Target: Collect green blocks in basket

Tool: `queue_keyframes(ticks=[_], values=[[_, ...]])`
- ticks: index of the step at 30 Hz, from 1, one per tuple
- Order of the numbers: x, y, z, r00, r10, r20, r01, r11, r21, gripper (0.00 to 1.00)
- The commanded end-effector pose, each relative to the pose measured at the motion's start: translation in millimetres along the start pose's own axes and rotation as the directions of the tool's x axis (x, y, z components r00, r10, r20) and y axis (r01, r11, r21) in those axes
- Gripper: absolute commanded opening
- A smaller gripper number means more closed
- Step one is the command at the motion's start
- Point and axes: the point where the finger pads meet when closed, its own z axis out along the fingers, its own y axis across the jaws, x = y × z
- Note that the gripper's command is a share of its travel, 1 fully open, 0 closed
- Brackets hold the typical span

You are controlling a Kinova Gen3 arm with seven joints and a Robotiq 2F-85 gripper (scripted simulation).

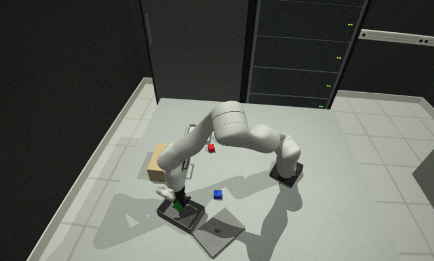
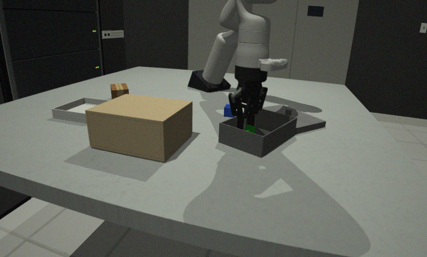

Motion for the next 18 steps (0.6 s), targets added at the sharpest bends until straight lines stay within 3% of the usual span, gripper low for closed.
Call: queue_keyframes(ticks=[1,18], values=[[-1,1,2.2,1.0,0.002,-0.001,-0.002,1.0,-0.004,0.1],[1,-1,-9.0,1.0,0.0,-0.003,0.0,1.0,0.003,0.1]])
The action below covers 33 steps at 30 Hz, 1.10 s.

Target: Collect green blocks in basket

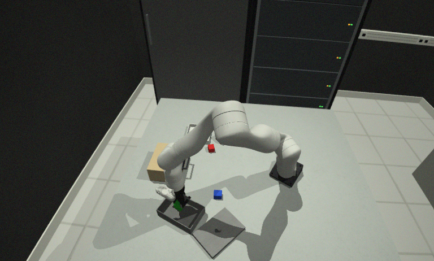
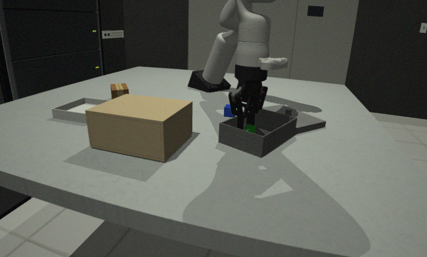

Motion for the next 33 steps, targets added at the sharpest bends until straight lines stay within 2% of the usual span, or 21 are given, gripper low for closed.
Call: queue_keyframes(ticks=[1,5,8,19,21,33], values=[[1,-1,-9.2,1.0,0.0,-0.001,0.0,1.0,0.006,0.1],[1,2,-14.3,1.0,0.0,-0.003,0.0,1.0,-0.005,0.1],[0,-1,-23.9,1.0,0.0,-0.001,0.0,1.0,0.006,0.1],[0,-1,-70.9,1.0,0.0,0.0,0.0,1.0,0.005,0.1],[0,-1,-70.9,1.0,0.0,0.0,0.0,1.0,0.005,0.1],[-1,-1,-120.8,1.0,0.0,0.001,0.0,1.0,0.004,0.1]])
